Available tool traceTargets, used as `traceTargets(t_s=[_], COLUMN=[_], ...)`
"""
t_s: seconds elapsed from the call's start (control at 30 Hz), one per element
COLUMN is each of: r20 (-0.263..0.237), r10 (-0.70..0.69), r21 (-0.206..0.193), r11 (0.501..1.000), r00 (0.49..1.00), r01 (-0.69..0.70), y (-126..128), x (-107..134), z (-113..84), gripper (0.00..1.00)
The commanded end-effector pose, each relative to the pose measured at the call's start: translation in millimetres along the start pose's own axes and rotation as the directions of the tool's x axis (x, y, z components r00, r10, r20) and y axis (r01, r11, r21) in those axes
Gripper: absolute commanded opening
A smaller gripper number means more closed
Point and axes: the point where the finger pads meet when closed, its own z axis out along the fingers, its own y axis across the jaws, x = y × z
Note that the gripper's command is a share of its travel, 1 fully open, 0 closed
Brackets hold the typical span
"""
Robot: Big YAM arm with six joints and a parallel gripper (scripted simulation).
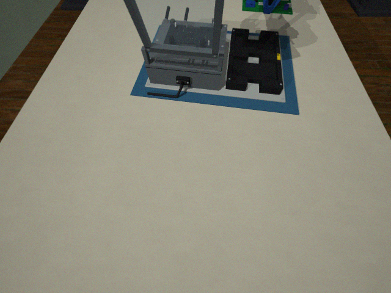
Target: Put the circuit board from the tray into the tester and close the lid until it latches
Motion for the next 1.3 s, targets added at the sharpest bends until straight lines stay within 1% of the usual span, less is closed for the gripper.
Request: traceTargets(t_s=[0.0,1.27], r20=[-0.029,-0.029], r10=[0.017,0.008], r21=[-0.069,-0.07], r11=[0.997,0.998], r00=[0.999,1.0], r01=[-0.019,-0.01], y=[27.4,27.4], x=[9.8,9.8], z=[-26.6,-26.6], gripper=[0.72,0.72])
